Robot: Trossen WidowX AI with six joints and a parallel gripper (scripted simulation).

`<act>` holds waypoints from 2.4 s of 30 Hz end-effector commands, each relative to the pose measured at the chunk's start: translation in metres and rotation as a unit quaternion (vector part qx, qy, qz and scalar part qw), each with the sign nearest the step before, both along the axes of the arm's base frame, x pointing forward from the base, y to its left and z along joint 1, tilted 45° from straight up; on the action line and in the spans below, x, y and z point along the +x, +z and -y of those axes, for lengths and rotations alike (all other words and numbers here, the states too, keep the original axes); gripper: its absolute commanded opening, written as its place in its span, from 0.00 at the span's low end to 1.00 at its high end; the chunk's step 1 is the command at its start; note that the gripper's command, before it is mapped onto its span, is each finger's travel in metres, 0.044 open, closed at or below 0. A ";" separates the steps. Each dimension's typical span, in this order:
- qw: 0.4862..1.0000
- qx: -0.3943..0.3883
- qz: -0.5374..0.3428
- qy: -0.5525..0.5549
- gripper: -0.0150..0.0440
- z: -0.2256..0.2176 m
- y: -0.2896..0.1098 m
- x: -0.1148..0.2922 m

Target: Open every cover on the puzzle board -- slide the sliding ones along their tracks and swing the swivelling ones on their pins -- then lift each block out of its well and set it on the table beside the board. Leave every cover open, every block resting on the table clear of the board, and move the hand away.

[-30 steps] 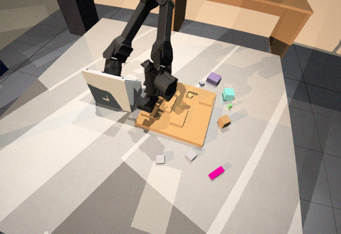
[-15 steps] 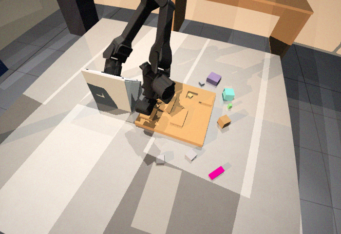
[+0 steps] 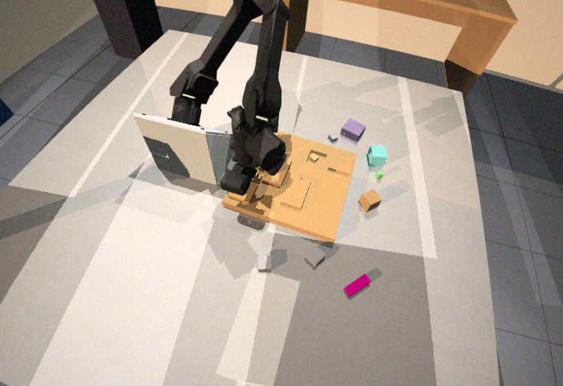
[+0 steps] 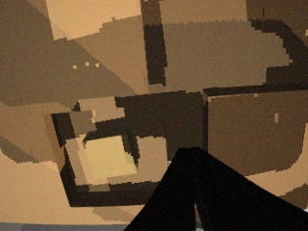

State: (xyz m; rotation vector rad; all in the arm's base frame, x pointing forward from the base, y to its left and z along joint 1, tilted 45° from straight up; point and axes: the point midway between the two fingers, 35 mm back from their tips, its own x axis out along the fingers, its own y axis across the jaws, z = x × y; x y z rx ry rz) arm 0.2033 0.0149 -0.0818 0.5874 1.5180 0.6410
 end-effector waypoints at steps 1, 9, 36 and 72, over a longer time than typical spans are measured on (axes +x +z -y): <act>1.000 -0.003 -0.001 0.003 0.25 0.005 -0.001 0.000; 1.000 -0.004 -0.001 0.002 0.25 0.013 0.005 0.001; 1.000 -0.004 -0.001 0.003 0.25 0.039 0.026 0.003; 1.000 -0.002 0.001 0.003 0.25 0.015 0.060 0.096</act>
